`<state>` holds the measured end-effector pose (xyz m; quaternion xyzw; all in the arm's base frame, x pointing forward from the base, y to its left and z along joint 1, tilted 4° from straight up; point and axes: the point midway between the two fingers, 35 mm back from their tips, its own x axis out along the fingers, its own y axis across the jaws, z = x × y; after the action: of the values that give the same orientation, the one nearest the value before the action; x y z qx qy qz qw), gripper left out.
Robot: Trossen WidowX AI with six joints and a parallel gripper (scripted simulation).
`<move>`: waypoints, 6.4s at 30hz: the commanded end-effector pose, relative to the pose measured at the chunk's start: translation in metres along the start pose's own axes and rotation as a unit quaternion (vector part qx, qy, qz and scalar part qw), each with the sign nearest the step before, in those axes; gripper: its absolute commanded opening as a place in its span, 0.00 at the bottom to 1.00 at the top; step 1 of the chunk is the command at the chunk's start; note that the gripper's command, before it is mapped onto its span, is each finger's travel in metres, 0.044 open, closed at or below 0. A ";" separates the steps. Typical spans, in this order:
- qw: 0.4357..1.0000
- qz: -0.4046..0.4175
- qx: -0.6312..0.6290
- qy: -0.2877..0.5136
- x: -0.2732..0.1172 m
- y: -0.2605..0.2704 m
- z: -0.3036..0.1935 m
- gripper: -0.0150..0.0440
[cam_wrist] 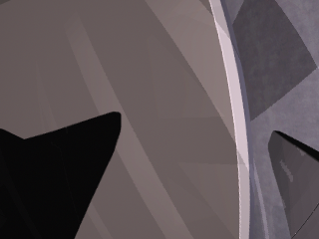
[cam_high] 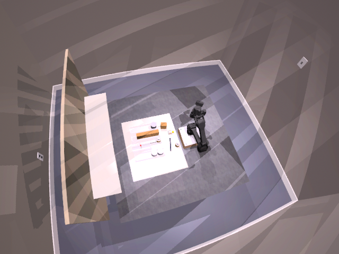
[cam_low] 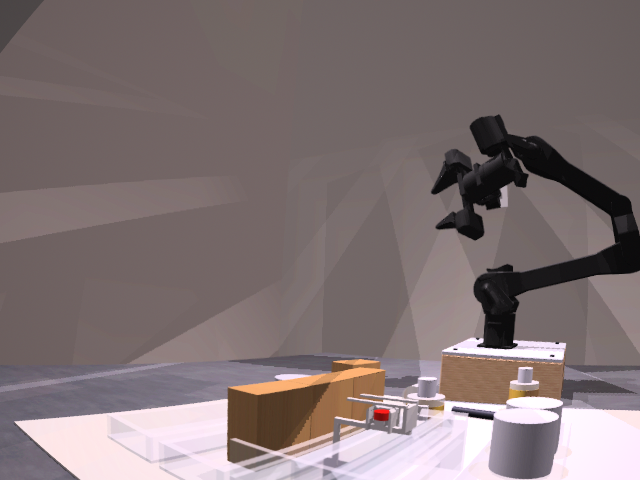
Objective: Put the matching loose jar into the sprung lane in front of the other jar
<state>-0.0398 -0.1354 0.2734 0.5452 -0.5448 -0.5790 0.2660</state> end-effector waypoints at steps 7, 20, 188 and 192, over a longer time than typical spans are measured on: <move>0.975 -0.083 -0.171 0.117 0.022 -0.029 -0.051 1.00; 0.698 -0.150 -0.561 0.419 -0.023 -0.138 -0.148 1.00; -0.203 0.068 -0.773 0.597 -0.129 -0.355 -0.202 0.25; -0.203 0.068 -0.773 0.597 -0.129 -0.355 -0.203 0.25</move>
<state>0.2814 0.0052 0.0302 0.0073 -0.6821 -0.0376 -0.7303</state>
